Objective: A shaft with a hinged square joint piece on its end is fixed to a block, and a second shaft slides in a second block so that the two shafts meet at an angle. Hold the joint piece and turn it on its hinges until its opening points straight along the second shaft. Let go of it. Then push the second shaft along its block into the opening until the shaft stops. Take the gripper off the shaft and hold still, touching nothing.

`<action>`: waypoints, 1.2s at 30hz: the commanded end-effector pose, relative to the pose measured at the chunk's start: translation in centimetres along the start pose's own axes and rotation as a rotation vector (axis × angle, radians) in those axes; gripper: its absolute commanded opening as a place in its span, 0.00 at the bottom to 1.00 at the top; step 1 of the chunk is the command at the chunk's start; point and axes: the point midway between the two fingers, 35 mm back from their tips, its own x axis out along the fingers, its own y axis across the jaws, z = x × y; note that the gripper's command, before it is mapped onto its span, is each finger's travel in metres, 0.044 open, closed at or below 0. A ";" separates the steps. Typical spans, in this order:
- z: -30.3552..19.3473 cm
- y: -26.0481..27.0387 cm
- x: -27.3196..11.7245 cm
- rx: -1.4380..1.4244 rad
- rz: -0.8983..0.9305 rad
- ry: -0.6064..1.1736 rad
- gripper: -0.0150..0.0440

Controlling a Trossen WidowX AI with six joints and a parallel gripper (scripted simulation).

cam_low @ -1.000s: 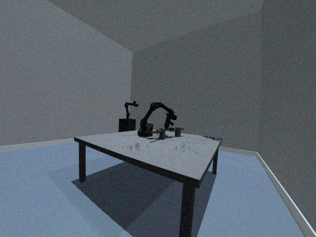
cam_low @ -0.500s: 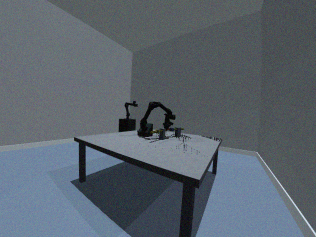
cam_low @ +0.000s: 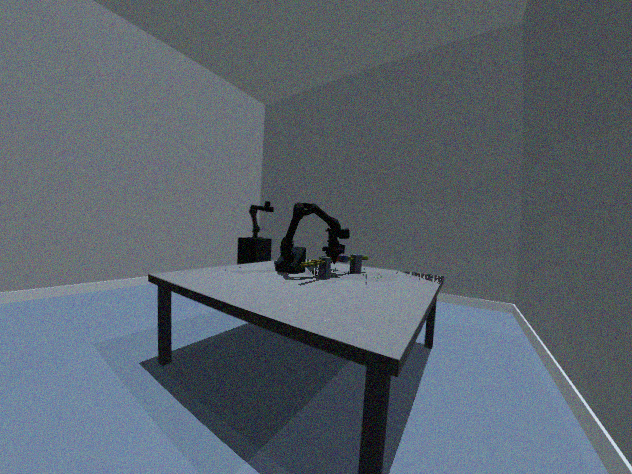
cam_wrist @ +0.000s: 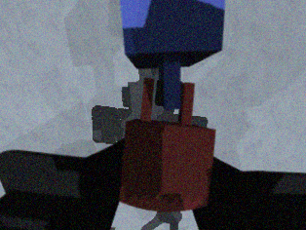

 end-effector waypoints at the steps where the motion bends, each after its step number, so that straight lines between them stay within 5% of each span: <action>1: 0.0 -0.3 0.2 -0.062 0.005 -0.031 0.25; 36: 0.4 -2.2 1.1 -0.480 0.066 -0.213 0.25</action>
